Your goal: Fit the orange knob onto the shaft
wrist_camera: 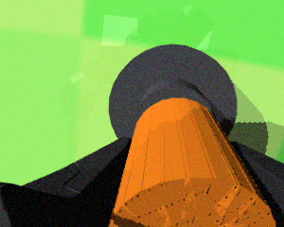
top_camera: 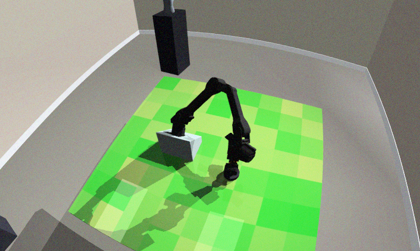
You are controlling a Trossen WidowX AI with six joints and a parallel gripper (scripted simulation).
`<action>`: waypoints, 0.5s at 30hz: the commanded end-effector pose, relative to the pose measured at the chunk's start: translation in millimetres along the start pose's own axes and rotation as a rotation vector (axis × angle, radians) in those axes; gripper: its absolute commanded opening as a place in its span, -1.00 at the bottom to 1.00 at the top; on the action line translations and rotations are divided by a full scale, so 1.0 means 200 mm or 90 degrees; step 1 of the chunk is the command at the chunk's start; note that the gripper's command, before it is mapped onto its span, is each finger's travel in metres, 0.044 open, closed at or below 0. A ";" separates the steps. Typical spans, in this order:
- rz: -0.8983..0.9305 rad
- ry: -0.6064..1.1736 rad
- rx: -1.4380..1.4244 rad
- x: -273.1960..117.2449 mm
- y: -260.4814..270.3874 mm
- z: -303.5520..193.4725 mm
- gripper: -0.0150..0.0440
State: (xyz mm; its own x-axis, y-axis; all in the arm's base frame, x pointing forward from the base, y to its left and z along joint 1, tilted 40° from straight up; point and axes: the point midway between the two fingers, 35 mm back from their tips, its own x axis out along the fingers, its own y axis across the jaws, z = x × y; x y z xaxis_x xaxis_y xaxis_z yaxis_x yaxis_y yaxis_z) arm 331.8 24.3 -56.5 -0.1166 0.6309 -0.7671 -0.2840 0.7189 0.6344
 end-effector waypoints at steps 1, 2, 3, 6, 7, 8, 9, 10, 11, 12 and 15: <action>0.001 -0.001 -0.072 0.00 0.00 0.00 -0.49; 0.001 -0.001 -0.079 0.01 0.00 0.00 -0.49; 0.001 -0.001 -0.079 0.01 0.00 0.00 -0.49; 0.001 -0.001 -0.079 0.01 0.00 -0.01 -0.49; 0.001 -0.001 -0.079 0.01 0.00 -0.01 -0.49; 0.001 -0.001 -0.079 0.01 0.00 -0.01 -0.49; 0.001 -0.001 -0.079 0.02 0.00 -0.01 -0.49; 0.001 -0.001 -0.079 0.02 0.00 -0.01 -0.49; 0.001 -0.001 -0.079 0.02 0.00 0.00 -0.49; 0.001 -0.001 -0.079 0.02 0.00 0.00 -0.49; 0.001 -0.001 -0.079 0.02 0.00 0.00 -0.49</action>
State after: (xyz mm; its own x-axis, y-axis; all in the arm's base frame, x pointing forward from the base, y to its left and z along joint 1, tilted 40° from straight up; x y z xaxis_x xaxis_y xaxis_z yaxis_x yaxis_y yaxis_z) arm 330.0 25.9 -59.2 -0.1179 0.6300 -0.7676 -0.3925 0.6804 0.6188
